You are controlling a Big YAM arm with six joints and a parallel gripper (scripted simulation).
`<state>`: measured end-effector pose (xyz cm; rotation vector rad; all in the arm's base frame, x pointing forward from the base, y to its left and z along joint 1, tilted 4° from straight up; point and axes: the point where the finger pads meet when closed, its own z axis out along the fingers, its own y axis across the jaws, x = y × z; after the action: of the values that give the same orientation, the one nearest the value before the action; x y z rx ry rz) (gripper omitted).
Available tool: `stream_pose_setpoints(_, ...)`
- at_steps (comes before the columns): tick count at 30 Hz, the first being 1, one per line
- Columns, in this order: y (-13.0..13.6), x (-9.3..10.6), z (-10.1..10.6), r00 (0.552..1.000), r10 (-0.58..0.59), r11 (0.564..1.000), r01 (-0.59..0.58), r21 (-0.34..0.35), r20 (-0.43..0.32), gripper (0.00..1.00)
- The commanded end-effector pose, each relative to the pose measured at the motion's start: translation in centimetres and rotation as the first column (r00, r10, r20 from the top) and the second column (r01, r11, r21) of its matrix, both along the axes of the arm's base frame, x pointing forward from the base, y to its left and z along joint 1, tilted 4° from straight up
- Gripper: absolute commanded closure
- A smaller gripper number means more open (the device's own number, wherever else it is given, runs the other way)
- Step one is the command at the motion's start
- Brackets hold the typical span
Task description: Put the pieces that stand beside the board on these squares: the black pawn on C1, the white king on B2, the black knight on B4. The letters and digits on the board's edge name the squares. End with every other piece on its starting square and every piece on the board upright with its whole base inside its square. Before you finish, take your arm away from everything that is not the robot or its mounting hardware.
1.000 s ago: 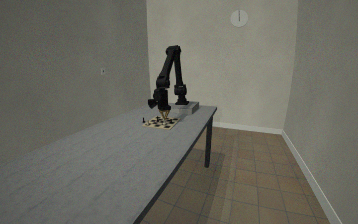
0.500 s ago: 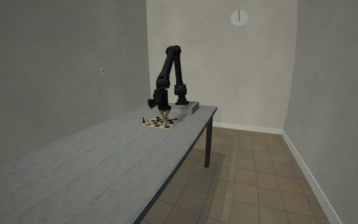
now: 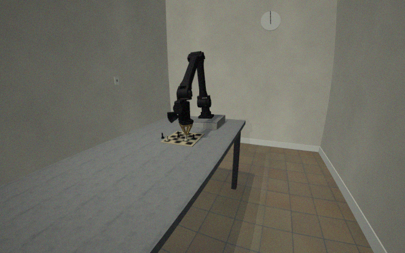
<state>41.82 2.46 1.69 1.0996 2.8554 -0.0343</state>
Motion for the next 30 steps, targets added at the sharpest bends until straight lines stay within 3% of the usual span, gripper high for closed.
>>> stream_pose_setpoints(1, -0.3, 0.6, -0.3, 1.000, 0.006, 1.000, -0.006, 0.002, 0.005, 0.77)
stream_pose_setpoints(2, -0.3, 0.6, -0.3, 1.000, 0.006, 1.000, -0.006, 0.002, 0.005, 0.69)
stream_pose_setpoints(4, -0.3, 0.6, -0.3, 1.000, 0.006, 1.000, -0.006, 0.002, 0.005, 0.69)
stream_pose_setpoints(5, -0.3, 0.6, -0.3, 1.000, 0.006, 1.000, -0.006, 0.002, 0.005, 0.61)
stream_pose_setpoints(18, -0.3, 0.6, -0.1, 1.000, 0.006, 1.000, -0.006, 0.002, 0.002, 0.61)
stream_pose_setpoints(20, -0.2, 1.1, 0.8, 1.000, 0.007, 1.000, -0.007, 0.002, 0.011, 0.61)
stream_pose_setpoints(22, 0.0, 2.3, 3.3, 0.998, 0.008, 1.000, -0.008, 0.006, 0.063, 0.61)
stream_pose_setpoints(30, 0.8, 2.0, 6.6, 0.998, 0.008, 1.000, -0.009, 0.008, 0.067, 0.61)
